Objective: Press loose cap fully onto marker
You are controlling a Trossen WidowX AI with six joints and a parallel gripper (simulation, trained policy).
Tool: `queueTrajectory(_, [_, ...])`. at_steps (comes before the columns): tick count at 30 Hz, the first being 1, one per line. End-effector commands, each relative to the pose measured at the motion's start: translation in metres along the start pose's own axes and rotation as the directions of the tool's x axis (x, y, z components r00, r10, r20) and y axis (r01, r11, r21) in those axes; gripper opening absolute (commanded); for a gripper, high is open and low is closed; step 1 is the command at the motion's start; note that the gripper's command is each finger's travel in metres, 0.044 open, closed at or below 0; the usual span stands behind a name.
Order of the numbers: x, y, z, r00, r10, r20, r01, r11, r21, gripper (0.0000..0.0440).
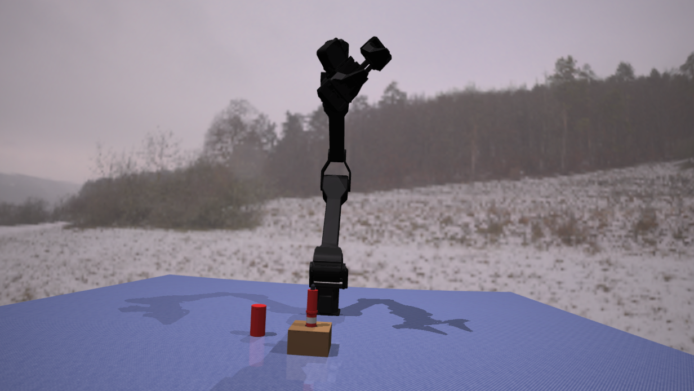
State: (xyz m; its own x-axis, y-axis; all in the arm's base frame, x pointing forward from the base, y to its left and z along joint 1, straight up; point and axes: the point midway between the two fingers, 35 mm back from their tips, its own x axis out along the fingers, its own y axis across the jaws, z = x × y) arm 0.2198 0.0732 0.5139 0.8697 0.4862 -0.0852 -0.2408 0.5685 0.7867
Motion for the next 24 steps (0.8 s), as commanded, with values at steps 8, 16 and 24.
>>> queueTrajectory(8, [0.011,-0.034,-0.013,0.991,-0.102,-0.083,0.105,0.994,0.027,0.0334])
queueTrajectory(16, [0.017,-0.058,-0.020,0.975,-0.176,-0.138,0.184,0.982,0.045,0.0337])
queueTrajectory(24, [0.021,-0.083,-0.027,0.951,-0.246,-0.190,0.261,0.963,0.060,0.0335])
